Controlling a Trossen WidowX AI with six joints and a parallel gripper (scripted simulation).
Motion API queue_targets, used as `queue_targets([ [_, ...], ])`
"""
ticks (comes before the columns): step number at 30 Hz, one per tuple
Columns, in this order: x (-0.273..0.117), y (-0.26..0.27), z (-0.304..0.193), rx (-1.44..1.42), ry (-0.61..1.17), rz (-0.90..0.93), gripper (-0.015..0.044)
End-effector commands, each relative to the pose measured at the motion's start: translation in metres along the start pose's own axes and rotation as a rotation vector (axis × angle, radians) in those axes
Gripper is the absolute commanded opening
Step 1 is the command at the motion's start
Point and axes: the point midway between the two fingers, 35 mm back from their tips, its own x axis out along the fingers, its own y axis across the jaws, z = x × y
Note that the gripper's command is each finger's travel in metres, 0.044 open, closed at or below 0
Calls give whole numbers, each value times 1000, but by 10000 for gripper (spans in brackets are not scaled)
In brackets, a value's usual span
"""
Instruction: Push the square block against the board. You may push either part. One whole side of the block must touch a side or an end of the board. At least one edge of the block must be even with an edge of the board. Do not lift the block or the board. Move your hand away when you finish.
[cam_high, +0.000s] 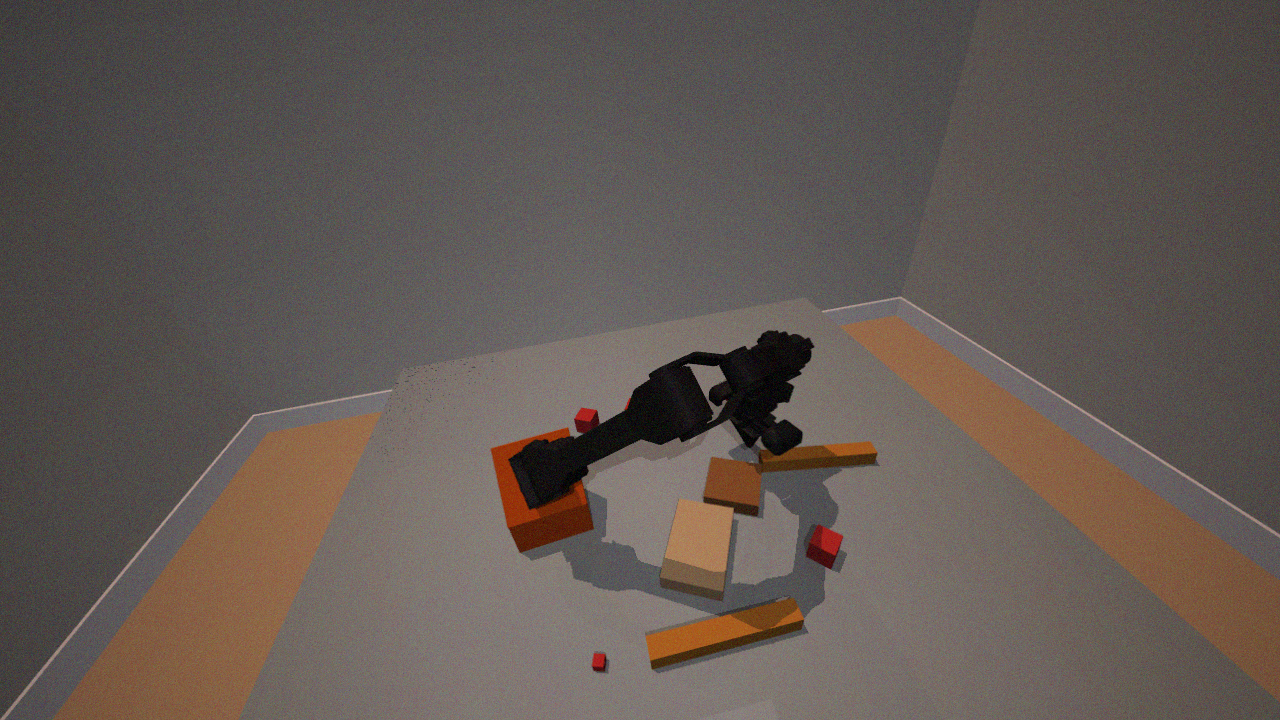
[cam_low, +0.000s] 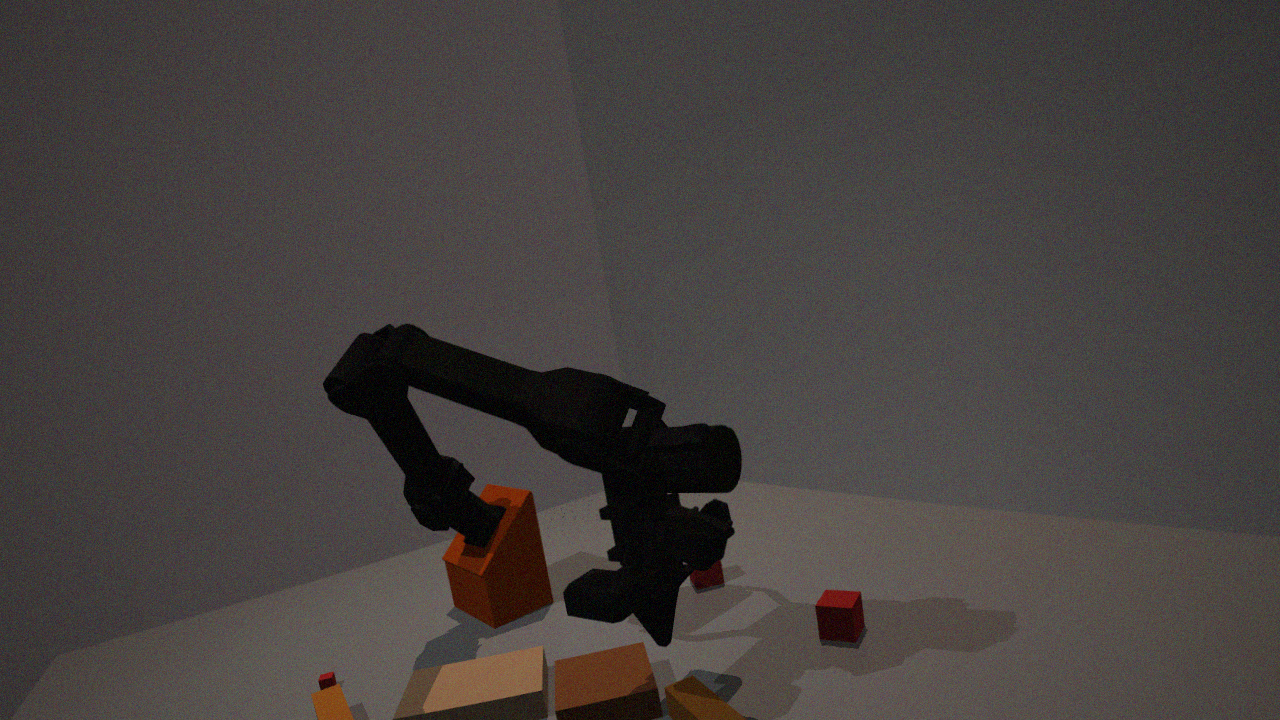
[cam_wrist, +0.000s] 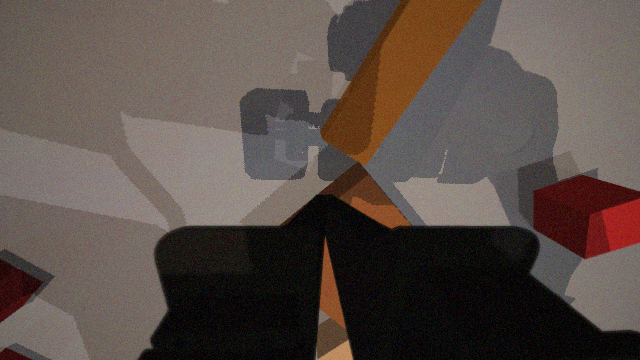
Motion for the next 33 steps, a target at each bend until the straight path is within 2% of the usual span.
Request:
queue_targets([
  [1, -2, -15, 1, 139, -4, -4, 0],
  [20, -3, -82, -10, 794, 0, -15, 0],
  [26, -3, -84, -10, 817, 0, -16, 0],
  [28, 9, -85, -10, 817, 0, -16, 0],
  [31, 49, -85, -10, 817, -1, -17, 0],
  [33, 52, -85, -11, 817, -1, -18, 0],
])
